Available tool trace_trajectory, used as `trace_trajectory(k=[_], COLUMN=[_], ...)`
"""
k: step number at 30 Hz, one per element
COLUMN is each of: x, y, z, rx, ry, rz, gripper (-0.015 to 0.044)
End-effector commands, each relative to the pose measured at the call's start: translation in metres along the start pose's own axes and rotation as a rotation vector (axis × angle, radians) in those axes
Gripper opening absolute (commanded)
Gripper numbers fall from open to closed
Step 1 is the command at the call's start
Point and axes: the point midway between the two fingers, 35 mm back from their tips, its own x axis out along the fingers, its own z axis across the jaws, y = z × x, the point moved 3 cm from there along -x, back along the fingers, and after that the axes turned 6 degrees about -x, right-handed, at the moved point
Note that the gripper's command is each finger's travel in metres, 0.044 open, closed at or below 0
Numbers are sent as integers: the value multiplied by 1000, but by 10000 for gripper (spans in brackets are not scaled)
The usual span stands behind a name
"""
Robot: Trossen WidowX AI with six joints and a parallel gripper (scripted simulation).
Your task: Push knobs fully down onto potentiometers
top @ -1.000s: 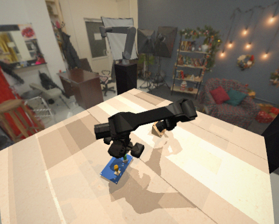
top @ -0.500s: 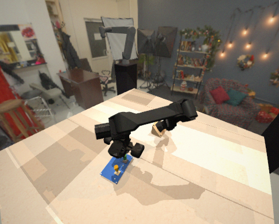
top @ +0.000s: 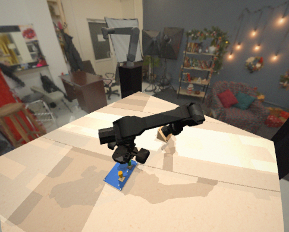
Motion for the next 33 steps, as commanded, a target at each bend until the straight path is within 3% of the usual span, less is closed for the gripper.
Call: trace_trajectory(k=[1,33], x=[9,17], y=[-2,-2], z=[1,2], rx=[-9,-9], ry=[-7,-7], rz=[12,11], gripper=[0,0])
